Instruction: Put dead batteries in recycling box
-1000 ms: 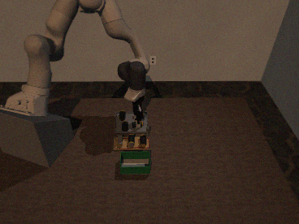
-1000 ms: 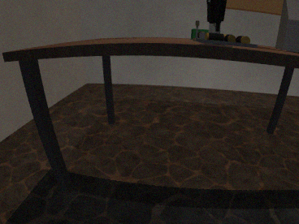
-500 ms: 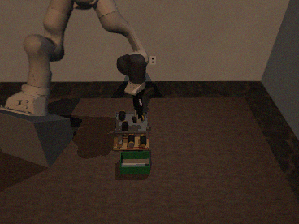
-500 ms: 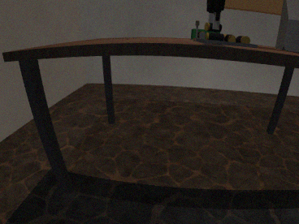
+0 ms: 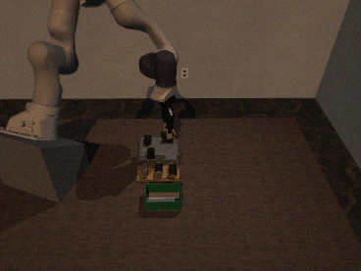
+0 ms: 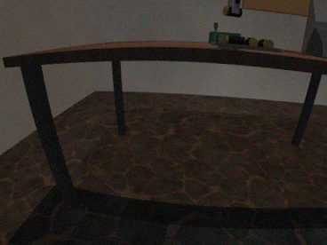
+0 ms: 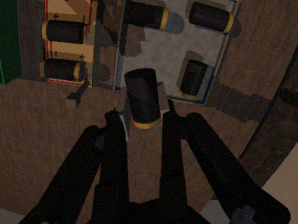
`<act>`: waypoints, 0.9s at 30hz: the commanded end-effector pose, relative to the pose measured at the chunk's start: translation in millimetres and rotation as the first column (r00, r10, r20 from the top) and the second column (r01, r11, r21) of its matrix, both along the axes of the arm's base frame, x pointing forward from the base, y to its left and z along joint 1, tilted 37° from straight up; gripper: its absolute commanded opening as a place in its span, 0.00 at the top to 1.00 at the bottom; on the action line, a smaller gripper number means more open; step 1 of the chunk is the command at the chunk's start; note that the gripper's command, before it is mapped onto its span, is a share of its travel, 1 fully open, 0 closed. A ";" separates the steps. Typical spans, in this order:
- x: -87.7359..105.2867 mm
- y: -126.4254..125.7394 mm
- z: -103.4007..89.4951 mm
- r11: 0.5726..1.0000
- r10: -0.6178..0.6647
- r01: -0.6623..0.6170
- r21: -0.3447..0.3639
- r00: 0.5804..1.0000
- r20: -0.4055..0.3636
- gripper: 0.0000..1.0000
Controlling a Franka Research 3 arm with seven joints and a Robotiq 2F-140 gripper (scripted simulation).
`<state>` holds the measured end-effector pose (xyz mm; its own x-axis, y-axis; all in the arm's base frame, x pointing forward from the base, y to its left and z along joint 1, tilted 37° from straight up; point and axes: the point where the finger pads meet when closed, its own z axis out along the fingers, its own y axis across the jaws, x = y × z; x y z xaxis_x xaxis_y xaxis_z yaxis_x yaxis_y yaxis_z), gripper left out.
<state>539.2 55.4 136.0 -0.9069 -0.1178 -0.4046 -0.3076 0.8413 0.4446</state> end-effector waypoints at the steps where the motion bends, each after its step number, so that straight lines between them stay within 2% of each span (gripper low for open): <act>1: -11.5 1.5 6.0 1.000 -0.003 0.004 0.026 0.999 -0.039 0.84; 6: -11.5 1.5 6.0 1.000 0.010 -0.010 0.022 1.000 -0.030 0.84; 10: -11.5 1.5 6.0 0.996 0.085 -0.085 -0.005 0.996 0.021 0.84; 12: -11.5 1.5 6.0 0.996 0.085 -0.085 -0.005 0.996 0.021 0.84; 16: -11.5 1.5 6.0 0.971 0.237 -0.231 -0.070 0.965 0.115 0.84; 18: -11.5 1.5 6.0 0.941 0.335 -0.318 -0.119 0.927 0.170 0.84; 21: -11.5 1.5 6.0 0.869 0.490 -0.447 -0.210 0.836 0.247 0.84; 27: -11.5 1.5 6.0 0.674 0.738 -0.620 -0.401 0.585 0.336 0.84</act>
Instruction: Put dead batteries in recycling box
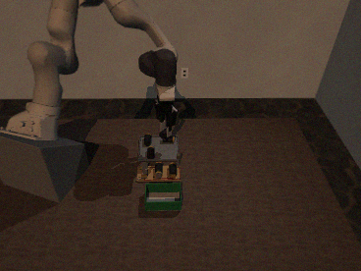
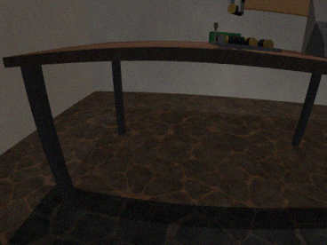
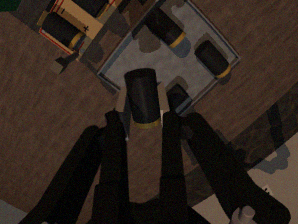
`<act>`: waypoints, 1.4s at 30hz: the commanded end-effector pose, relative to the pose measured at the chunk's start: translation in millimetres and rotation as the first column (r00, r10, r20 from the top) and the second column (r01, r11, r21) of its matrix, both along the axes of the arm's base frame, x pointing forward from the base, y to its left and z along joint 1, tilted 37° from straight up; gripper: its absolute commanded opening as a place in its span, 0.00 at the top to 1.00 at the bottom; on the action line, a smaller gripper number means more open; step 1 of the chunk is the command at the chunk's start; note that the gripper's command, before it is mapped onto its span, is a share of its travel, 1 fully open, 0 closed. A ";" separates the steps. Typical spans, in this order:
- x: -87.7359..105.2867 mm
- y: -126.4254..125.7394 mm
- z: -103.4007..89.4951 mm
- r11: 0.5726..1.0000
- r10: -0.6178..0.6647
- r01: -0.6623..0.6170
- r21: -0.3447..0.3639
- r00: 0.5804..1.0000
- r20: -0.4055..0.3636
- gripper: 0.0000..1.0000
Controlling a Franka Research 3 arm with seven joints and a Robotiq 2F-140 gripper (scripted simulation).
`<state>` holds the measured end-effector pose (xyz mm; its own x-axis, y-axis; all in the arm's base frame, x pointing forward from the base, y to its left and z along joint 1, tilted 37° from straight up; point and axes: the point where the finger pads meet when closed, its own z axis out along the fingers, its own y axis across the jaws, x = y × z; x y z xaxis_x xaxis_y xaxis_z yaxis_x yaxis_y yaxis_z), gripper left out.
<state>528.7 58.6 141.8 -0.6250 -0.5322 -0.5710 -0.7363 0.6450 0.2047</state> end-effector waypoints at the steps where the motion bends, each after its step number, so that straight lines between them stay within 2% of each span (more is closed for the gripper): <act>1: -1.0 -1.7 0.3 0.931 0.358 -0.330 -0.156 0.909 0.216 0.84; 2: -1.0 -1.7 0.3 0.931 0.358 -0.330 -0.156 0.909 0.216 0.84; 6: -1.0 -1.7 0.3 0.872 0.484 -0.432 -0.230 0.830 0.277 0.84; 9: -1.0 -1.7 0.3 0.846 0.529 -0.466 -0.259 0.795 0.297 0.84; 23: -2.9 -3.9 -1.9 0.838 0.541 -0.475 -0.267 0.785 0.302 0.84; 27: -19.0 -22.5 -19.9 0.838 0.541 -0.475 -0.267 0.785 0.302 0.84; 34: -70.6 -82.1 -77.7 0.838 0.541 -0.475 -0.267 0.785 0.302 0.84; 36: -70.6 -82.1 -77.7 0.838 0.541 -0.475 -0.267 0.785 0.302 0.84; 39: -86.7 -100.6 -95.7 0.838 0.541 -0.475 -0.267 0.785 0.302 0.84; 42: -93.2 -108.2 -103.1 0.838 0.541 -0.475 -0.267 0.785 0.302 0.84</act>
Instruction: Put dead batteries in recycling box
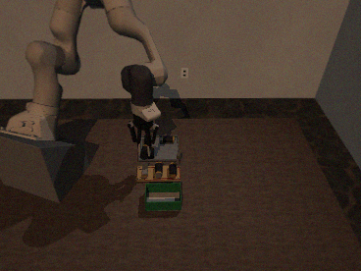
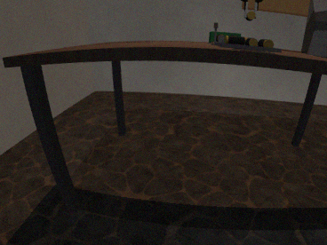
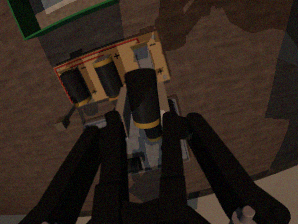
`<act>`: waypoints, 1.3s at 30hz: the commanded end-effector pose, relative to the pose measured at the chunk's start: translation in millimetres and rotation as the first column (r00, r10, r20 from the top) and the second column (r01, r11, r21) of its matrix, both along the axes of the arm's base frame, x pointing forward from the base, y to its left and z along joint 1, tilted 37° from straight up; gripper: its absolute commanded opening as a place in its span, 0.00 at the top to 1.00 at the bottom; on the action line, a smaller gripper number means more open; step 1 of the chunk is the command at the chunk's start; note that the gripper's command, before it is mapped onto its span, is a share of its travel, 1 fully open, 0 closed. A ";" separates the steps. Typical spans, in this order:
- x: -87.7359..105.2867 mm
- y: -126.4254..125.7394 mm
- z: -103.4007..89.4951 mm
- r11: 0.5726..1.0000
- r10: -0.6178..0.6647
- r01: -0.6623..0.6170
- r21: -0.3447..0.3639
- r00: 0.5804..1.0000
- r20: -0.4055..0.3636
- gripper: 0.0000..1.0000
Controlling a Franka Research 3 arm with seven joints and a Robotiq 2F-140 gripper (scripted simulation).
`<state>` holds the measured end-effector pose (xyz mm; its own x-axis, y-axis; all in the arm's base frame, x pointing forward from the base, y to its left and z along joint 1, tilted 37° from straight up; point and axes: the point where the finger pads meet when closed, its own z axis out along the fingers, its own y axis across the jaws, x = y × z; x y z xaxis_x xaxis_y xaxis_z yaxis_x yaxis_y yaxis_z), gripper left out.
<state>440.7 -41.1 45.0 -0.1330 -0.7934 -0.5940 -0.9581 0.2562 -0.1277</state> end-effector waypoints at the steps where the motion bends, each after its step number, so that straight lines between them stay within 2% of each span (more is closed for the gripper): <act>1: -5.7 -9.1 -6.8 0.995 0.099 -0.096 -0.041 0.993 0.072 0.84; 11: -5.8 -9.2 -6.9 0.992 0.119 -0.115 -0.048 0.989 0.085 0.84; 17: -5.8 -9.2 -6.9 0.980 0.192 -0.182 -0.079 0.973 0.130 0.84; 28: -4.5 -6.5 -10.8 0.979 0.195 -0.186 -0.080 0.972 0.132 0.84; 33: 9.2 22.4 -52.8 0.979 0.195 -0.186 -0.080 0.972 0.132 0.84; 39: 10.4 25.0 -56.5 0.979 0.195 -0.186 -0.080 0.972 0.132 0.84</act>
